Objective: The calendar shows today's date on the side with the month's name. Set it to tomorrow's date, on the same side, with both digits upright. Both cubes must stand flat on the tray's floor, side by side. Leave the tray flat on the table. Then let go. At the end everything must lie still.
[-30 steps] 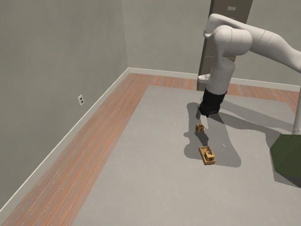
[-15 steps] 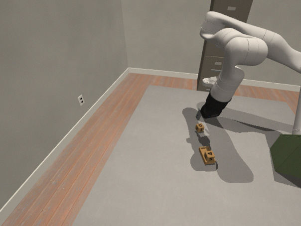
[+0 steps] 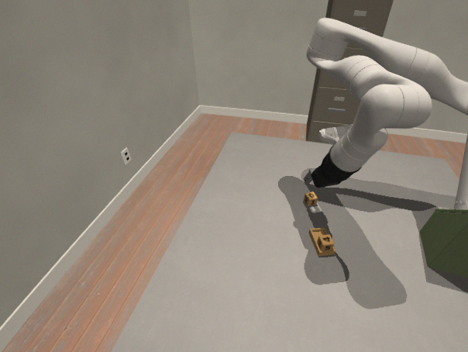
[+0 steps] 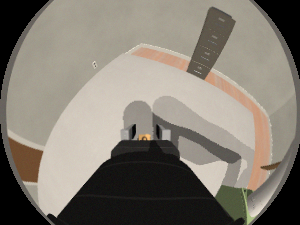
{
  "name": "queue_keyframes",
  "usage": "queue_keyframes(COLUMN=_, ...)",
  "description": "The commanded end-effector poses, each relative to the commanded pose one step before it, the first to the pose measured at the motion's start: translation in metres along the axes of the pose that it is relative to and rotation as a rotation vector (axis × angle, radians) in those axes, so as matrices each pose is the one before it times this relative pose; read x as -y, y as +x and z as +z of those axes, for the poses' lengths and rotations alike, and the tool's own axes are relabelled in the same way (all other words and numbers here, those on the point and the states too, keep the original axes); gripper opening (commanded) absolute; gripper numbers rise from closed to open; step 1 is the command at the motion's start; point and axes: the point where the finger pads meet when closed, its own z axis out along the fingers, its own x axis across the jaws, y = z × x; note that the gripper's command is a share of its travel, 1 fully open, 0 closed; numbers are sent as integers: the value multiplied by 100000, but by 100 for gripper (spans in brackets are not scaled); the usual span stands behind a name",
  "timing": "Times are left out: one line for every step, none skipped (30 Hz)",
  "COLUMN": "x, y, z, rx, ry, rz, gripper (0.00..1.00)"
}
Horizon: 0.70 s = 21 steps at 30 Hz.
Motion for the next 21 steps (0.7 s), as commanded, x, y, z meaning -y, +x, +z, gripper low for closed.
queue_keyframes(x=-1183, y=-368, z=-658, rx=1980, ry=4733, rz=-3656, gripper=87)
queue_keyframes(x=13, y=-17, z=-26, rx=164, ry=1267, rz=36, gripper=87)
queue_keyframes(x=10, y=-13, z=-20, rx=123, ry=874, rz=27, gripper=87)
queue_keyframes(x=7, y=-8, z=-12, rx=75, ry=505, rz=16, gripper=87)
queue_keyframes(x=3, y=-3, z=-5, rx=32, ry=207, rz=7, gripper=87)
queue_keyframes(x=0, y=-1, z=-1, rx=5, ry=32, rz=1, gripper=87)
queue_keyframes(x=0, y=0, z=0, rx=0, ry=0, rz=0, gripper=87)
queue_keyframes(x=0, y=0, z=0, rx=0, ry=0, rz=0, gripper=87)
queue_keyframes(x=-2, y=1, z=1, rx=-8, ry=53, rz=-1, gripper=87)
queue_keyframes(x=-11, y=4, z=9, rx=-50, ry=334, rz=-7, gripper=87)
queue_keyframes(x=-25, y=9, z=20, rx=-113, ry=794, rz=-16, gripper=87)
queue_keyframes(x=-39, y=14, z=31, rx=-173, ry=1340, rz=-24, gripper=87)
queue_keyframes(x=-49, y=17, z=36, rx=-206, ry=1895, rz=-29, gripper=87)
queue_keyframes(x=-53, y=16, z=35, rx=-197, ry=2395, rz=-26, gripper=87)
queue_keyframes(x=-49, y=12, z=26, rx=-144, ry=2785, rz=-16, gripper=87)
queue_keyframes(x=-39, y=5, z=11, rx=-58, ry=3021, rz=2, gripper=87)
queue_keyframes(x=-25, y=-3, z=-6, rx=43, ry=3072, rz=23, gripper=87)
queue_keyframes(x=-11, y=-11, z=-20, rx=133, ry=2926, rz=43, gripper=87)
queue_keyframes(x=1, y=-16, z=-30, rx=190, ry=2592, rz=56, gripper=87)
queue_keyframes(x=8, y=-18, z=-32, rx=203, ry=2103, rz=58, gripper=87)
queue_keyframes(x=9, y=-15, z=-27, rx=173, ry=1516, rz=49, gripper=87)
